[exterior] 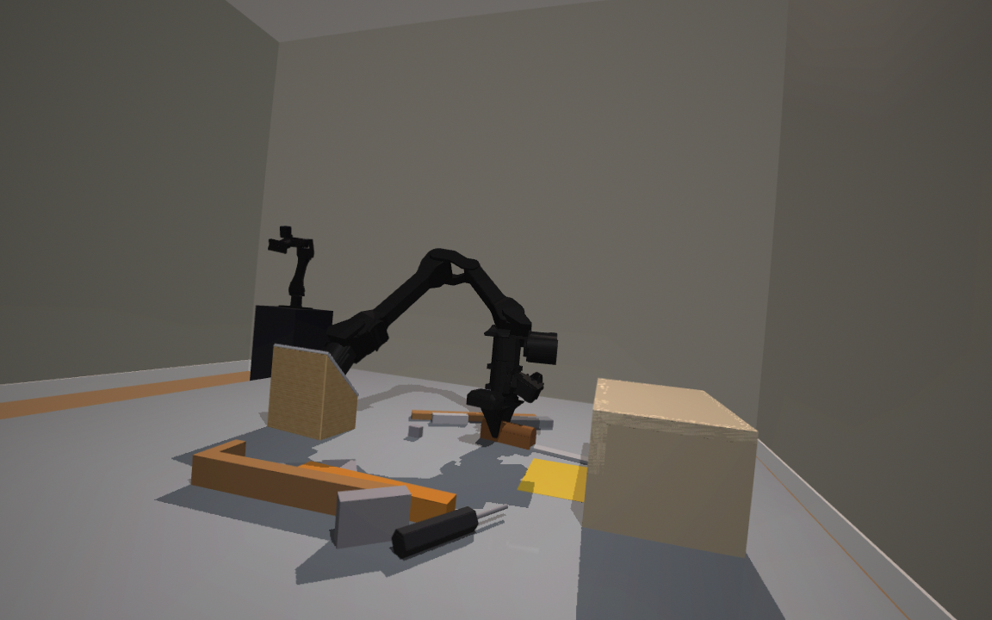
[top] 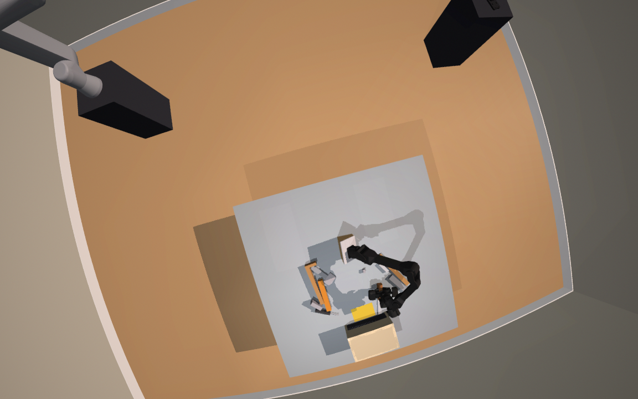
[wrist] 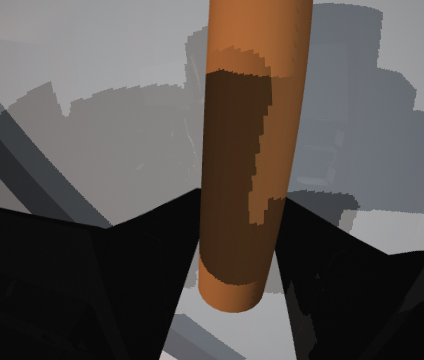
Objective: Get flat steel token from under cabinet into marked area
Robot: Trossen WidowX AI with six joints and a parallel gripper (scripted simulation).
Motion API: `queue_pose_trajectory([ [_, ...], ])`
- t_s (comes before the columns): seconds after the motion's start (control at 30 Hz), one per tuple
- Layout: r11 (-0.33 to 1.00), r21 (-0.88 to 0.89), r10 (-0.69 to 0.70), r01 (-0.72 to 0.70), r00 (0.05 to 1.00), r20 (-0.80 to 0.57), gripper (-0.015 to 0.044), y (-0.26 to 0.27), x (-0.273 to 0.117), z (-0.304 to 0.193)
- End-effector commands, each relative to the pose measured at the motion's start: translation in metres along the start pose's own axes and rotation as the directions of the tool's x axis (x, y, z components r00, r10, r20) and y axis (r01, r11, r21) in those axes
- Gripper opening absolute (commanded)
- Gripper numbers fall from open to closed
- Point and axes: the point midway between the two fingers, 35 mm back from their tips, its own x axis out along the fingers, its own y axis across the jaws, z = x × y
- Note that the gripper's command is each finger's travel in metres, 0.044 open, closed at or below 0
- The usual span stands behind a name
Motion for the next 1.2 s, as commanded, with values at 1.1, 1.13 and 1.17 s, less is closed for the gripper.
queue_pose_trajectory([
  [1.1,1.0,-0.008,0.003,-0.003,1.0,0.002,0.0,0.001,-0.001,0.04],
  [1.13,1.0,-0.008,0.003,-0.003,1.0,0.002,0.0,0.001,-0.001,0.041],
  [1.17,1.0,-0.008,0.003,-0.003,1.0,0.003,0.0,0.001,-0.001,0.042],
])
